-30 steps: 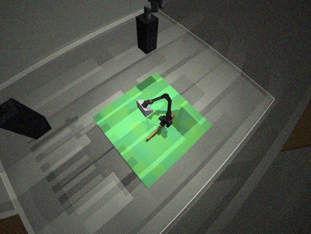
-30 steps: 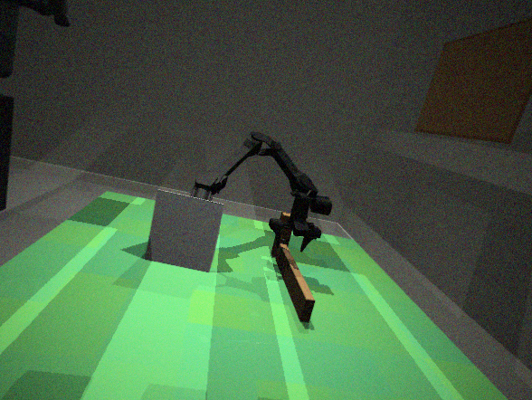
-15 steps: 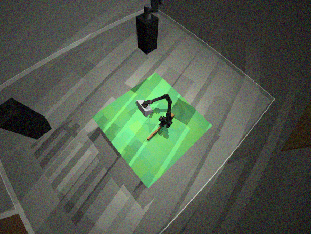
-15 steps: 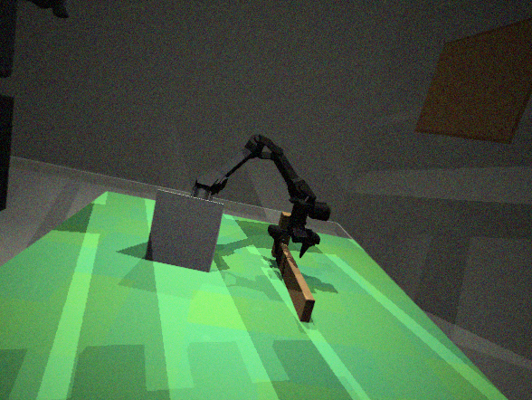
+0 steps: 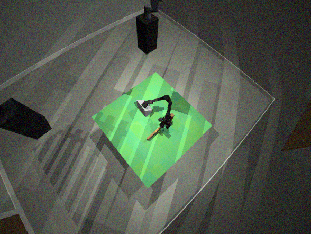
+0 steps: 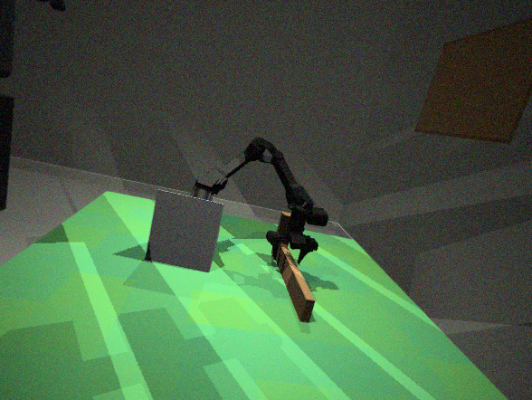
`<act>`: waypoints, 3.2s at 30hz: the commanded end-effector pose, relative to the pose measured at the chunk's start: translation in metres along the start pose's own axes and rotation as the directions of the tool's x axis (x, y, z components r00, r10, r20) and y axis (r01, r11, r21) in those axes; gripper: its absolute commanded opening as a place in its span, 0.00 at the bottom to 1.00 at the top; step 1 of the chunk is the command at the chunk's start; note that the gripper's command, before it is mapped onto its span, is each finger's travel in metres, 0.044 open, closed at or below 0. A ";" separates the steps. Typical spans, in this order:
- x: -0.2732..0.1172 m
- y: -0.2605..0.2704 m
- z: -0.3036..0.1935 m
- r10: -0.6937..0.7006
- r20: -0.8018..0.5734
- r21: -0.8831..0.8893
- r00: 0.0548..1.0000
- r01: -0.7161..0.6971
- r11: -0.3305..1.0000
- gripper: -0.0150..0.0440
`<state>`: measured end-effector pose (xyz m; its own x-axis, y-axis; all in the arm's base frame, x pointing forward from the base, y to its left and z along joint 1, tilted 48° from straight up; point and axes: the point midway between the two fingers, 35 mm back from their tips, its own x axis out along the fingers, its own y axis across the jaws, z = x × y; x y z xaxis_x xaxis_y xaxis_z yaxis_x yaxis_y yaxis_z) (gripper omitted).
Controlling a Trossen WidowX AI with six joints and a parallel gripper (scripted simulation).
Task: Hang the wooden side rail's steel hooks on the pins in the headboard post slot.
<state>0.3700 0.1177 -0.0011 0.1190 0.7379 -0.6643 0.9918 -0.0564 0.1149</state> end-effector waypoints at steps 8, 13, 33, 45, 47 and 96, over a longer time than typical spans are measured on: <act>0.017 -0.004 0.001 -0.003 0.001 0.008 1.000 0.003 1.000 1.00; 0.018 -0.004 0.001 -0.003 0.001 0.008 1.000 0.003 1.000 0.87; 0.018 -0.004 0.001 -0.003 0.001 0.008 1.000 0.003 1.000 0.25; 0.018 0.000 0.001 -0.003 0.001 0.008 1.000 0.003 1.000 0.25; 0.018 0.001 0.001 -0.003 0.001 0.008 1.000 0.003 1.000 0.25; 0.013 -0.001 0.001 -0.003 0.001 0.008 1.000 0.003 1.000 0.25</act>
<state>0.3693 0.1302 -0.0124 0.1075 0.7397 -0.6643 0.9933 -0.0511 0.1038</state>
